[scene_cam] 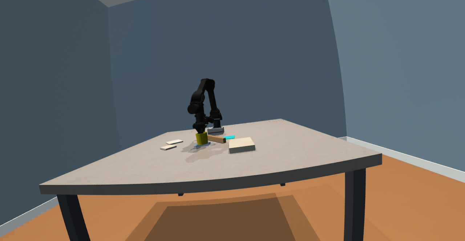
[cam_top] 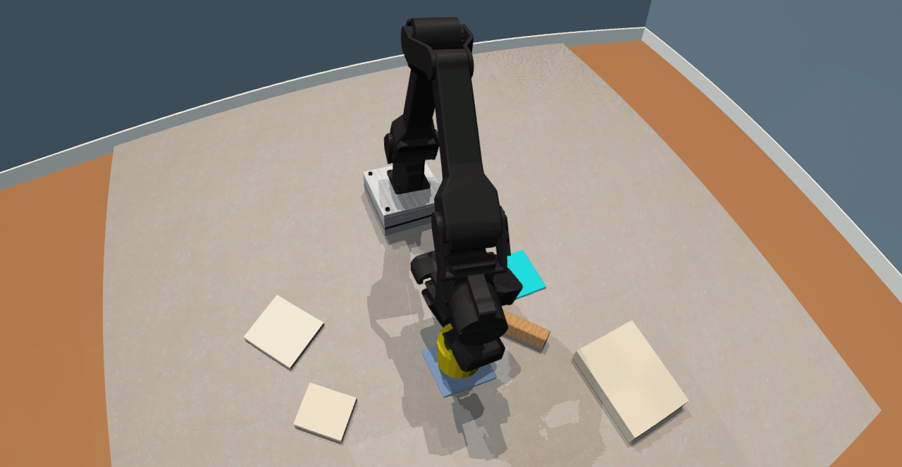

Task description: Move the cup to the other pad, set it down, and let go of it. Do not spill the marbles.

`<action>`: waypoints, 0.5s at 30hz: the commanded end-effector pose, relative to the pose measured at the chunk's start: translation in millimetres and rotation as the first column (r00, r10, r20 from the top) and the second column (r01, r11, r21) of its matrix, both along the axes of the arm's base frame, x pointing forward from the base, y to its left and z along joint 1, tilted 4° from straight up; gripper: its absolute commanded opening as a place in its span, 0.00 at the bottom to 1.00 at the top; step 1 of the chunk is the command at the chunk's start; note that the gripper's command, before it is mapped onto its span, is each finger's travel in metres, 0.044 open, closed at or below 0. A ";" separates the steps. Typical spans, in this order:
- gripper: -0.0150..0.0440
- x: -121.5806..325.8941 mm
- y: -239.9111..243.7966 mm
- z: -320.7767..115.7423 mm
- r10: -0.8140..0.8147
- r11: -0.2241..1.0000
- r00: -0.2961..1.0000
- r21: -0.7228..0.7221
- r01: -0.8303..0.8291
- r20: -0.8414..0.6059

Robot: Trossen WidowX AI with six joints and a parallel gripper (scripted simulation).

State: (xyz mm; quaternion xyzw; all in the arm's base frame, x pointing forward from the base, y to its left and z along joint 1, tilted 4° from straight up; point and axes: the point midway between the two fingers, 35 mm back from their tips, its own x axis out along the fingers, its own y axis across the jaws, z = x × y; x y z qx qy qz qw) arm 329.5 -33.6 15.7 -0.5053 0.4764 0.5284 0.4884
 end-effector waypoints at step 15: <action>0.38 -0.2 0.0 -0.3 0.000 1.000 1.000 0.000 0.000 -0.001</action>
